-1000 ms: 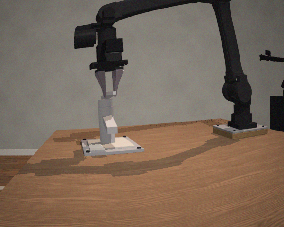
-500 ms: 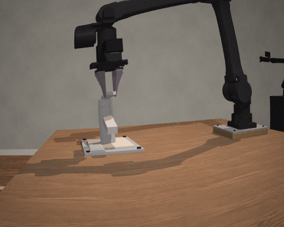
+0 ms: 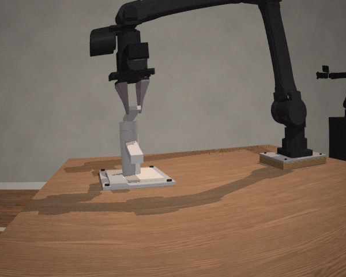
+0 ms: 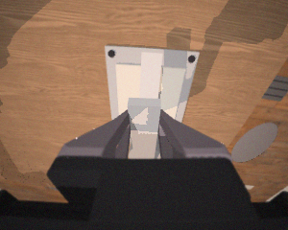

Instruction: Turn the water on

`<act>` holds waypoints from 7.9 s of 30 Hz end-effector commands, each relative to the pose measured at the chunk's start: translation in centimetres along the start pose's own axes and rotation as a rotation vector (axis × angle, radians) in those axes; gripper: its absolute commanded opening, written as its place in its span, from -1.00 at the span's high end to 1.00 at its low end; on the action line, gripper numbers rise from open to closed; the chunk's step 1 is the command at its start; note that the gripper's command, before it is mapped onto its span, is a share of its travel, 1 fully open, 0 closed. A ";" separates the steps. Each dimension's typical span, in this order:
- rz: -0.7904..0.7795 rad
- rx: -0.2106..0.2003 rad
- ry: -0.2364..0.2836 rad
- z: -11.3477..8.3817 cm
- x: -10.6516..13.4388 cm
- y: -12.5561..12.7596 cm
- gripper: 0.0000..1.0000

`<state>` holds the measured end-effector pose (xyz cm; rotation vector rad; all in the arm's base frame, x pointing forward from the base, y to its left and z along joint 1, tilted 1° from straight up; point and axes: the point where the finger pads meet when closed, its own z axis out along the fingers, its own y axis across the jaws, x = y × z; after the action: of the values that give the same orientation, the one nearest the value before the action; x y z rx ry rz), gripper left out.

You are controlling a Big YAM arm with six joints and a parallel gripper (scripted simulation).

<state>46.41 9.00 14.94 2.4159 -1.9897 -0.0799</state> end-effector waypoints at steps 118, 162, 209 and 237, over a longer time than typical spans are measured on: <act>0.020 0.109 0.023 -7.5 3.7 -1.1 1.00; 0.020 0.109 0.023 -7.6 3.9 -1.1 1.00; 0.020 0.109 0.023 -7.7 4.0 -1.1 1.00; 0.017 0.090 0.019 -6.8 3.8 -0.8 -0.19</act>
<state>47.52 5.22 19.93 2.4135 -2.0494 0.0004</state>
